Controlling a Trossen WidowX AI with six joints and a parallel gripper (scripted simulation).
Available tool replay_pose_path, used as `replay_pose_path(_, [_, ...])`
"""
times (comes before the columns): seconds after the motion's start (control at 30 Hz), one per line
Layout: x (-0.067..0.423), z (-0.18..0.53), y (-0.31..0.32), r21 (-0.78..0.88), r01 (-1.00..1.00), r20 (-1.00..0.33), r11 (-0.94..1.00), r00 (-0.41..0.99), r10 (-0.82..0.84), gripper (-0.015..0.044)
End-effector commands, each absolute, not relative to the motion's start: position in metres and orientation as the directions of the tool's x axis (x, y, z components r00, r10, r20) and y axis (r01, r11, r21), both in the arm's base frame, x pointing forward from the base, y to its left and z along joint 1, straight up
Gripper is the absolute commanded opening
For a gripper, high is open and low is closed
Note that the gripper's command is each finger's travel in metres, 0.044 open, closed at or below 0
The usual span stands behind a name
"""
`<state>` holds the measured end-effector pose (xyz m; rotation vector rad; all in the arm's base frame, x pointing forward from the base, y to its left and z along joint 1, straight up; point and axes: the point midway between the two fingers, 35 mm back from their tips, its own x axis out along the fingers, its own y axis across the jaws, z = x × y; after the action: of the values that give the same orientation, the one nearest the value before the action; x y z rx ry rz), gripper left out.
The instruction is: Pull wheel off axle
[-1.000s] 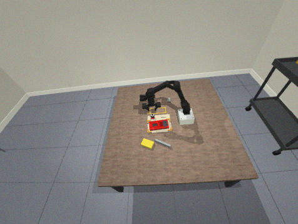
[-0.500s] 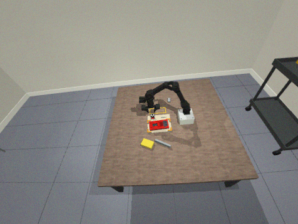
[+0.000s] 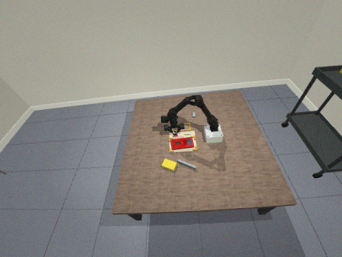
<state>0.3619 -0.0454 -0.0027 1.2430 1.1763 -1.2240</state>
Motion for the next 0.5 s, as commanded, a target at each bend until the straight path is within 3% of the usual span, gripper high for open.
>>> replay_pose_path(0.0, [0.3618, -0.0027, -0.0453, 0.015, 0.999, -1.0, -0.037, 0.015, -0.002, 0.0195])
replay_pose_path(0.2, [0.3618, -0.0027, -0.0453, 0.015, 0.999, -1.0, -0.037, 0.015, -0.002, 0.0155])
replay_pose_path(0.4, [0.3618, -0.0016, -0.0453, 0.016, 0.999, -1.0, -0.037, 0.016, -0.003, 0.0])
replay_pose_path(0.47, [0.3618, -0.0009, -0.0453, 0.016, 0.999, -1.0, -0.037, 0.016, -0.003, 0.0])
